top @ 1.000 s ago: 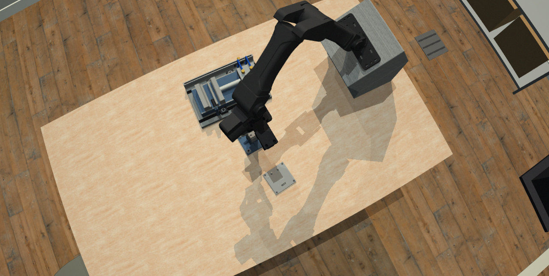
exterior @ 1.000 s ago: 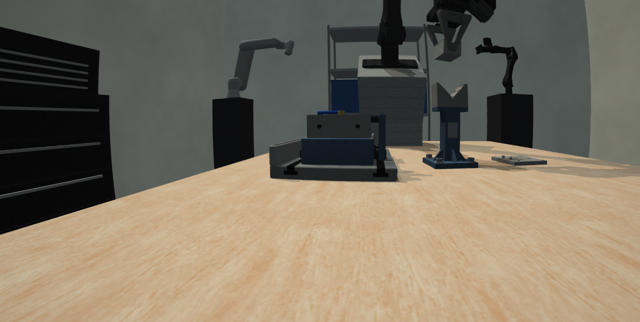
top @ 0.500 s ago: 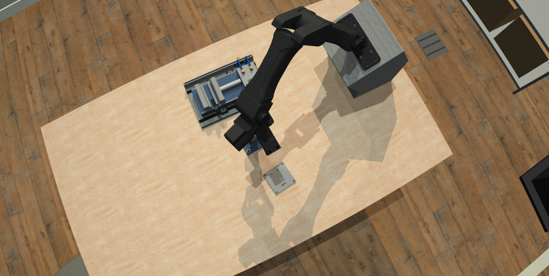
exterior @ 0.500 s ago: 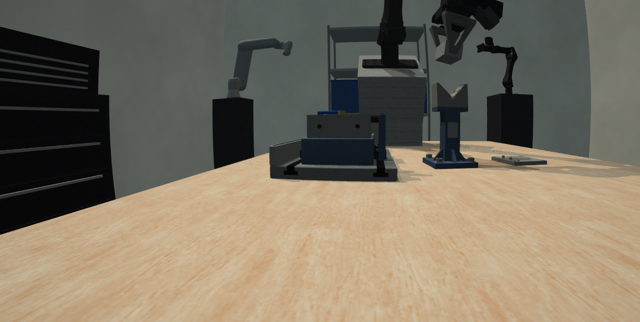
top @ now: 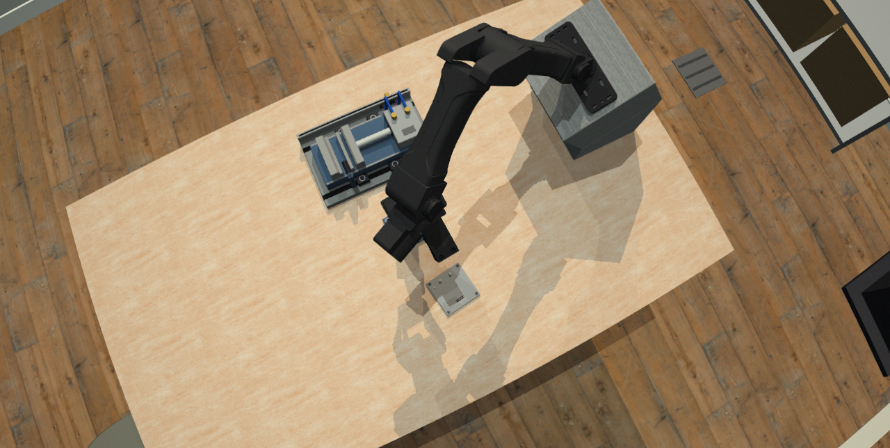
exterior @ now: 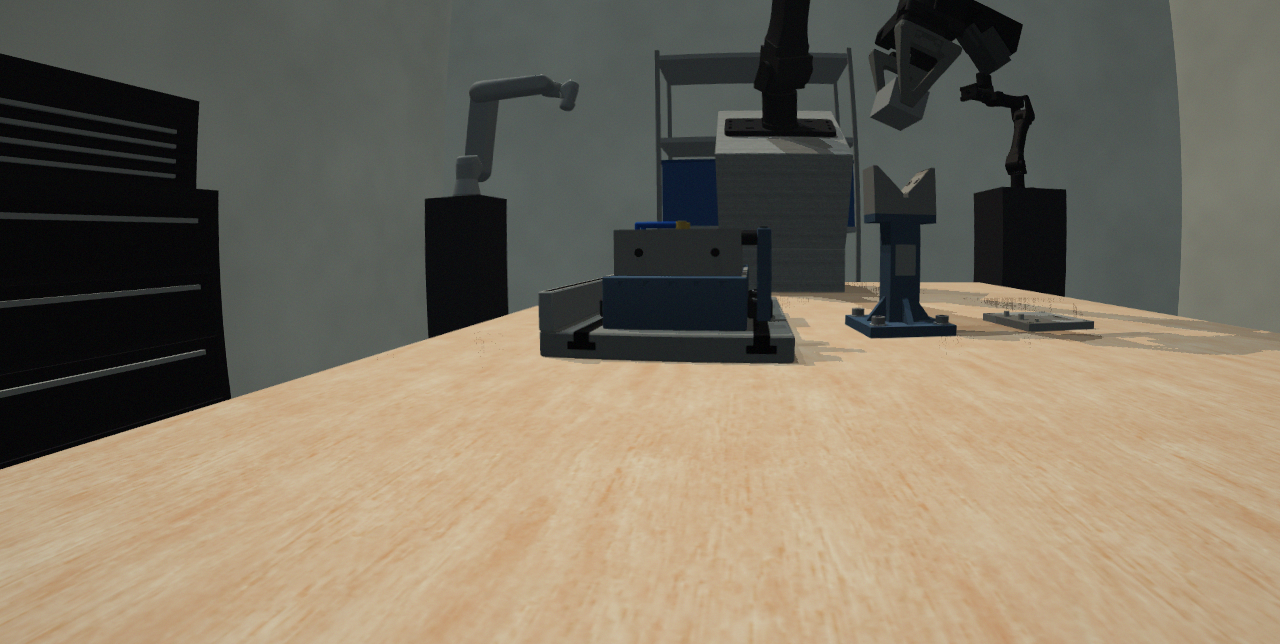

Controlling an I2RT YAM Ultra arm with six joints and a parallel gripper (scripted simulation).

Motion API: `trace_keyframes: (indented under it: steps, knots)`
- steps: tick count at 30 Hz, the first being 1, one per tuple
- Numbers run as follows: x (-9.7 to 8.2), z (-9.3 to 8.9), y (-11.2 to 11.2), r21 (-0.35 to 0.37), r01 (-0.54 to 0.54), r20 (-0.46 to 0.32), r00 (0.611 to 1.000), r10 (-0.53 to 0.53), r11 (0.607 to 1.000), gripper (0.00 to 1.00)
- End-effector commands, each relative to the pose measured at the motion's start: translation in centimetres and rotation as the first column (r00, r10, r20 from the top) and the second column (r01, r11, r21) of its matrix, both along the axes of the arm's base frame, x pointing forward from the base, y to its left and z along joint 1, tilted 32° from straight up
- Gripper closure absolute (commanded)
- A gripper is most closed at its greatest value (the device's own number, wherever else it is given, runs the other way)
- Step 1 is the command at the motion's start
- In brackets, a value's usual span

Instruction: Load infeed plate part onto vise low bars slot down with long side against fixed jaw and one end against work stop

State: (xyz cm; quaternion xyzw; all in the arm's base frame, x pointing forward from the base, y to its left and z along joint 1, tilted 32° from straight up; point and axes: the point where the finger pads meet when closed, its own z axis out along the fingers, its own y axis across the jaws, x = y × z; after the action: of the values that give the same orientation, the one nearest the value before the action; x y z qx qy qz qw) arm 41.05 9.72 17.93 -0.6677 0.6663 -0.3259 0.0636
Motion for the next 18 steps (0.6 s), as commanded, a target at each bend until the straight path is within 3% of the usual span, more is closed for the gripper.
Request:
trace_keyframes:
  steps: [1,18]
  knots:
    - [-0.2,1.25,-0.03,-0.058,0.043,0.024,0.999,-0.041,0.997,1.0]
    - [-0.22,1.22,0.02,-0.212,0.143,0.058,0.989,-0.133,0.967,1.0]
